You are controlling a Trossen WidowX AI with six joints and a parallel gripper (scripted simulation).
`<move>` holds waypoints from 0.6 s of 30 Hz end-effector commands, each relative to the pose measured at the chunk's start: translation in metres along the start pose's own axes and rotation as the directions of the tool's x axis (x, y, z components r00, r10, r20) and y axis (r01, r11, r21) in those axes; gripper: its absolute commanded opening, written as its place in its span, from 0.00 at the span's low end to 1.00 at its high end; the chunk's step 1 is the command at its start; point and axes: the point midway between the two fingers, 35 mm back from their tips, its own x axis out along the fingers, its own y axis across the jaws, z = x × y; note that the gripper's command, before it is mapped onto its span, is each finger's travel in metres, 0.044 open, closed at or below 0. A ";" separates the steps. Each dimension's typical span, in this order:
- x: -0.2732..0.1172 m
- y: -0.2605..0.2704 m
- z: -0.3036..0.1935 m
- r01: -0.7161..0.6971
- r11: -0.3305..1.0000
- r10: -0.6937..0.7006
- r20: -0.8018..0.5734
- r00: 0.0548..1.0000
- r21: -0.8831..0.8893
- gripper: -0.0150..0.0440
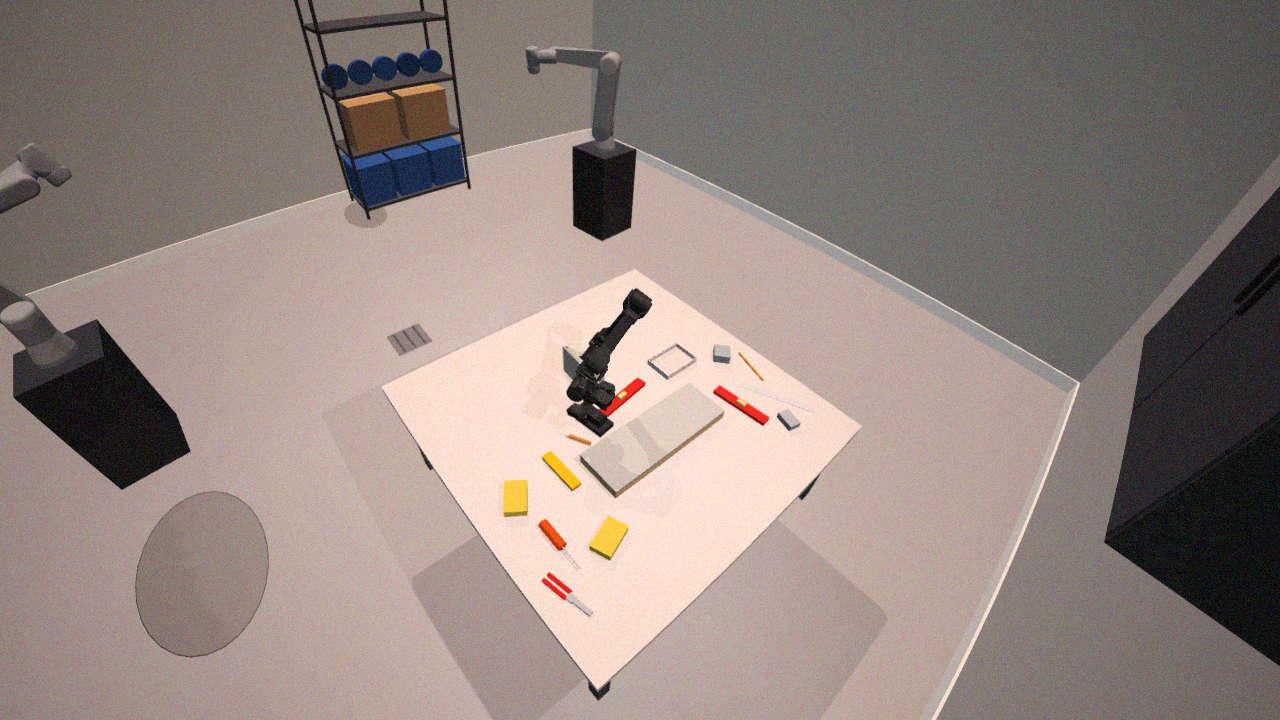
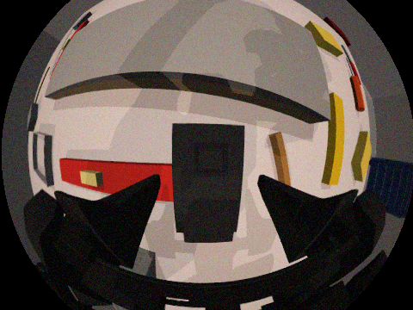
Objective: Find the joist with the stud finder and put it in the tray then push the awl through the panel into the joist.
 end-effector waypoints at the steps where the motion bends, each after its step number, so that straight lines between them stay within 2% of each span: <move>1: 0.006 0.001 -0.002 -0.004 1.000 0.004 0.003 1.000 0.005 1.00; 5: 0.010 0.002 -0.003 -0.004 1.000 0.004 0.003 1.000 0.005 1.00; 9: 0.010 0.002 -0.003 -0.004 1.000 0.004 0.003 1.000 0.005 0.82; 18: 0.010 0.002 -0.003 -0.004 1.000 0.004 0.003 1.000 0.005 0.72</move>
